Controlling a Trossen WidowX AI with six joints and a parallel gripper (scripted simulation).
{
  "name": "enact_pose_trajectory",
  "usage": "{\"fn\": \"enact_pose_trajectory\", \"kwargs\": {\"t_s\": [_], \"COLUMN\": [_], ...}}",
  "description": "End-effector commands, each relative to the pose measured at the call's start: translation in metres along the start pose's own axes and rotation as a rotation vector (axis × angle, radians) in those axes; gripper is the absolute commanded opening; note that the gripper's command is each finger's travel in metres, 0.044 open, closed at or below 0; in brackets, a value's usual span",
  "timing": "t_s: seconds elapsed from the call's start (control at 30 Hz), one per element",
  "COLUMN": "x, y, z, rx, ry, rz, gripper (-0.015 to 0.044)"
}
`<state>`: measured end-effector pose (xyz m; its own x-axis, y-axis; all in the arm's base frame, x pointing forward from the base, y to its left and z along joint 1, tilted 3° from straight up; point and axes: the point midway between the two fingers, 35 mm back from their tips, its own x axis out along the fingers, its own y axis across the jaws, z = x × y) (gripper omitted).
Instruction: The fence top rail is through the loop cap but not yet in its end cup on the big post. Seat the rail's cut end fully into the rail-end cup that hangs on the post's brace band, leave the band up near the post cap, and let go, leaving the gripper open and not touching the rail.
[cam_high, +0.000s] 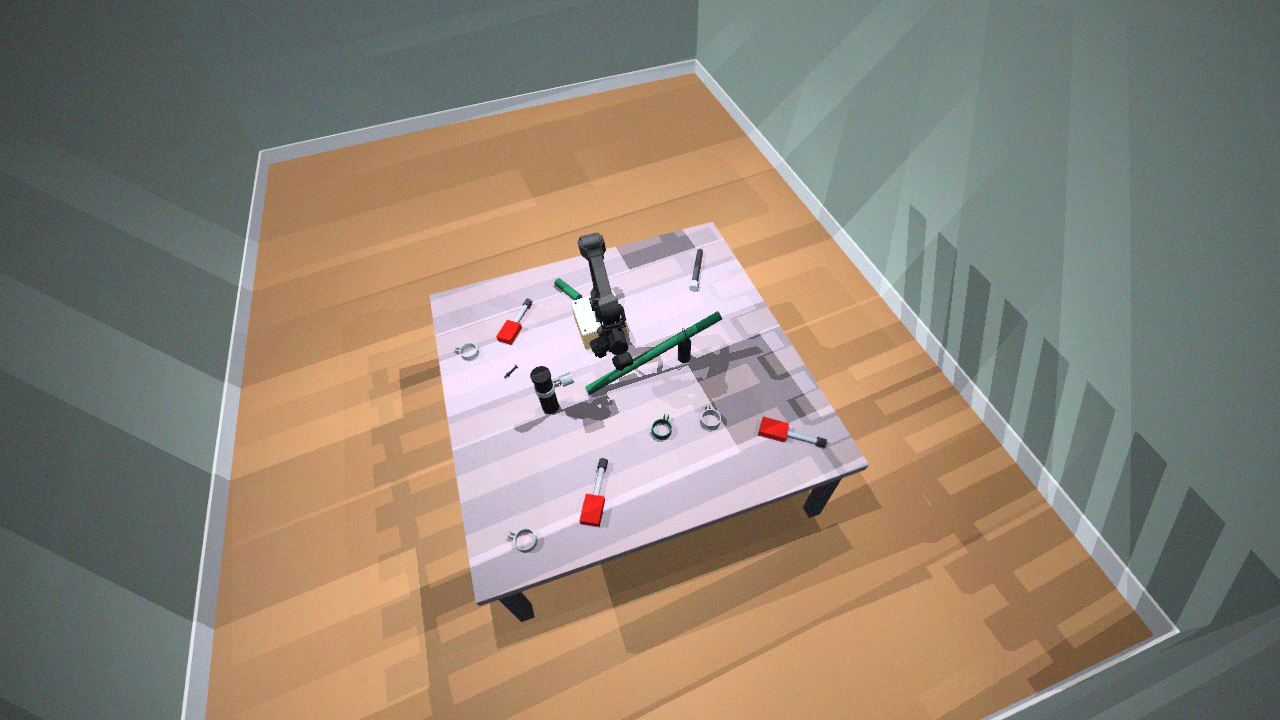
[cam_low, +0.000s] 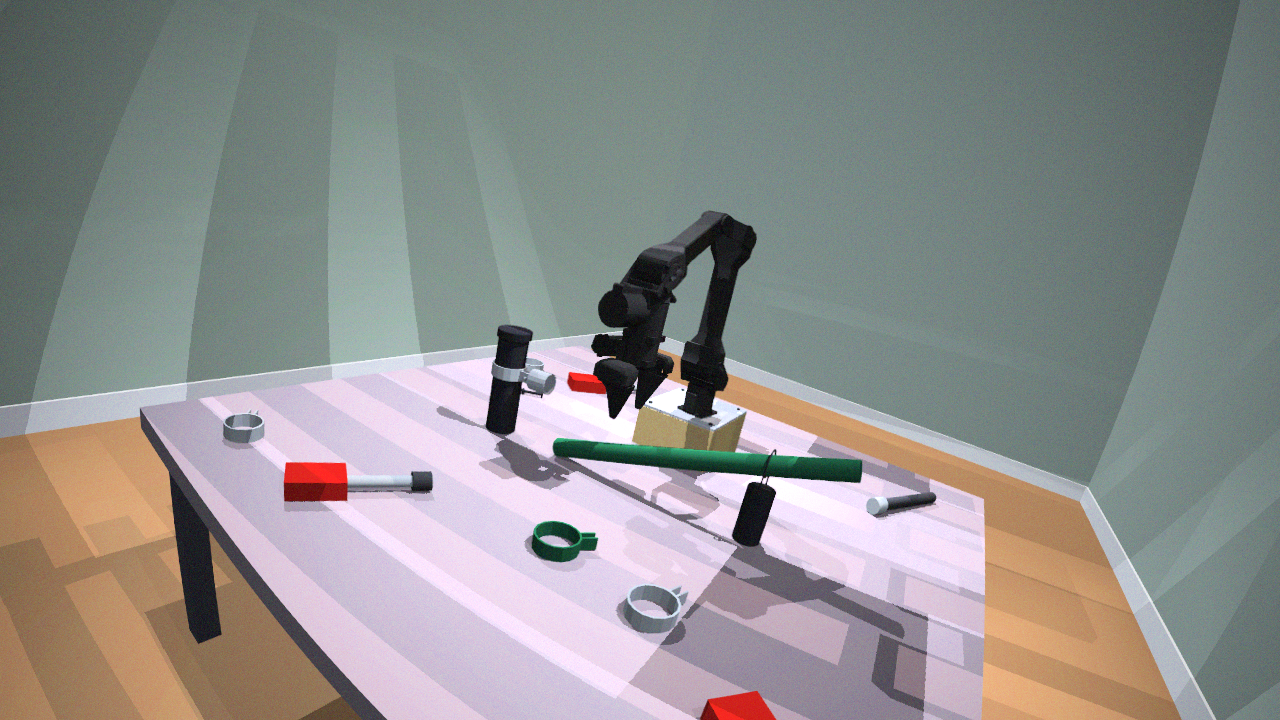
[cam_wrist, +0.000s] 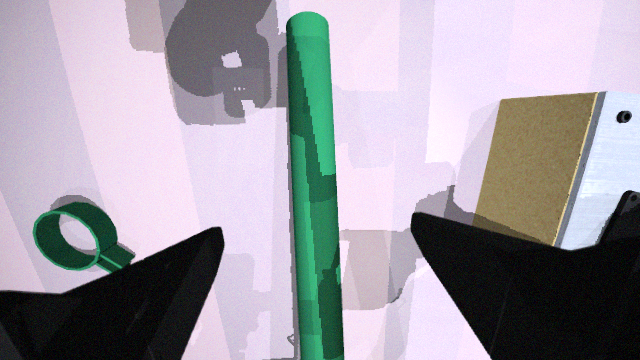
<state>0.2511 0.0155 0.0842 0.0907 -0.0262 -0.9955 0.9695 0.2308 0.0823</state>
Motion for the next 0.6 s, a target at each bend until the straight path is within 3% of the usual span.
{"fn": "enact_pose_trajectory", "kwargs": {"t_s": [0.0, 0.57], "x": [0.024, 0.046], "y": [-0.005, -0.005], "z": [-0.002, -0.002], "rx": [0.009, 0.009], "ry": [0.008, 0.008], "rz": [-0.021, -0.021], "gripper": [0.044, 0.044]}}
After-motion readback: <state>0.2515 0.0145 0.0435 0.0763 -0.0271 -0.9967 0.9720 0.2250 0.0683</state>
